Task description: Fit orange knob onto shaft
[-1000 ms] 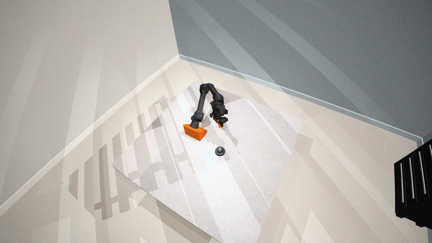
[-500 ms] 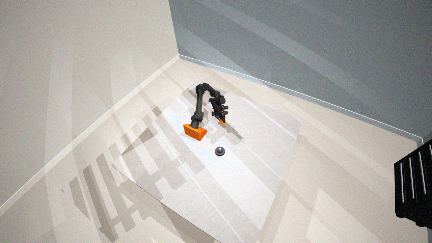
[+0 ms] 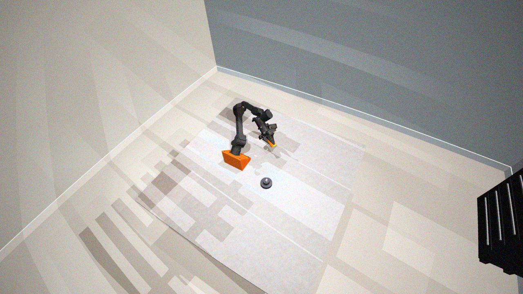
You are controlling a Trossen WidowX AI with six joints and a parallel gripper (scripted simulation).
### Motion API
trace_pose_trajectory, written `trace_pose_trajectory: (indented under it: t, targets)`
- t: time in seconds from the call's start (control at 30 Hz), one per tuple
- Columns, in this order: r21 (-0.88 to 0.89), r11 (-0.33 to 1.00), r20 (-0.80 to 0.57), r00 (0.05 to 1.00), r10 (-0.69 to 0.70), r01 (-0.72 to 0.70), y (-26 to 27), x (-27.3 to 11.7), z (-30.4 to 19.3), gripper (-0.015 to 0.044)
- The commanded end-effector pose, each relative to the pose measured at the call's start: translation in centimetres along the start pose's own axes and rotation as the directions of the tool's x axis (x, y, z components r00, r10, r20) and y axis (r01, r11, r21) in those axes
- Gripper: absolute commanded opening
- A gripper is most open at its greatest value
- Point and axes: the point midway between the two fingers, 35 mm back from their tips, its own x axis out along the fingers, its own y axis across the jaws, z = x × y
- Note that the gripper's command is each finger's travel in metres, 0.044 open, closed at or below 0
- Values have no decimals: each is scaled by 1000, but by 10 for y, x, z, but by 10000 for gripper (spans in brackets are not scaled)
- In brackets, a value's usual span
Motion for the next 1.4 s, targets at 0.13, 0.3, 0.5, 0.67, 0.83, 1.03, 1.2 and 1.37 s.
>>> trace_pose_trajectory:
  t: [0.13, 0.3, 0.5, 0.67, 0.83, 1.03, 1.2, 1.37]
  targets:
    - [0, 998, -2, 998, -63, 63, 0, -1, 1, 0]
    - [0, 993, -3, 993, -116, 116, 2, -1, 1, 0]
    - [1, 995, -3, 995, -101, 101, 3, 0, 0, 0]
    - [1, 995, -3, 995, -101, 101, 3, 0, 0, 0]
    - [1, 995, -3, 995, -101, 101, 3, 0, 0, 0]
    - [1, 995, -3, 995, -101, 101, 3, 0, 0, 0]
    - [1, 995, -3, 995, -101, 101, 3, 0, 0, 0]
    - [1, 995, -3, 995, -101, 101, 3, 0, 0, 0]
